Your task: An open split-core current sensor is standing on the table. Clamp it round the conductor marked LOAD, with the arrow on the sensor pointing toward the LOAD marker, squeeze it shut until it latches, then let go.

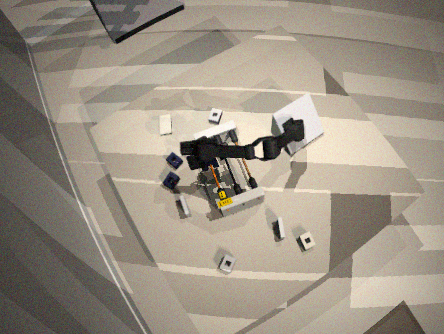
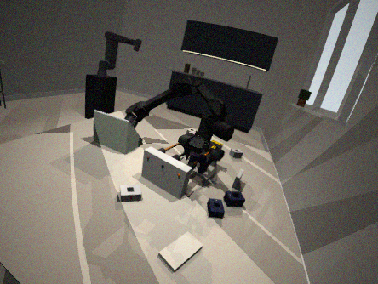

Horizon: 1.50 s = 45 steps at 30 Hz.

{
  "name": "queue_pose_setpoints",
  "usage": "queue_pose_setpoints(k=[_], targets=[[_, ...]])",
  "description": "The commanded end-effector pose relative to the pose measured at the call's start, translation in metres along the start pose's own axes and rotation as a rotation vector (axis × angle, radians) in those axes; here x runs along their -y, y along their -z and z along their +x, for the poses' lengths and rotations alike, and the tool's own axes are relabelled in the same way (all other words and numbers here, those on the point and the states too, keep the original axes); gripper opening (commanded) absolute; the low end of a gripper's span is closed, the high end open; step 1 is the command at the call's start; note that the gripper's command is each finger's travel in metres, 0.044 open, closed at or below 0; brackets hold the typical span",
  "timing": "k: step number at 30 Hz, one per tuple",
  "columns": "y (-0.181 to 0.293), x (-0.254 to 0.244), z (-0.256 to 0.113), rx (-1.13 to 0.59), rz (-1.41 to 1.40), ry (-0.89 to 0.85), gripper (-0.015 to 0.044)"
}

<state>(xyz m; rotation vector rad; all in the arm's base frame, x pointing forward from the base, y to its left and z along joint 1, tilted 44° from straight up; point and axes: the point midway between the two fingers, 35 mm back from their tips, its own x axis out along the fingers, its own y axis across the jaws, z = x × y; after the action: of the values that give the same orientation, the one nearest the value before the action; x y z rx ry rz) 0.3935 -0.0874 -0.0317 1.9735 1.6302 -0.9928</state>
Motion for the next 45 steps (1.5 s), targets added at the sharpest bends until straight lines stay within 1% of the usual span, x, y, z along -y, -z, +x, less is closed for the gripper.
queue_pose_setpoints(k=[1,12,45], targets=[[-0.001,0.000,0.004,0.000,-0.001,0.016,0.0440],[-0.001,0.007,0.015,-0.001,-0.001,0.104,0.0440],[-0.001,0.011,0.014,-0.001,-0.001,0.110,0.0440]])
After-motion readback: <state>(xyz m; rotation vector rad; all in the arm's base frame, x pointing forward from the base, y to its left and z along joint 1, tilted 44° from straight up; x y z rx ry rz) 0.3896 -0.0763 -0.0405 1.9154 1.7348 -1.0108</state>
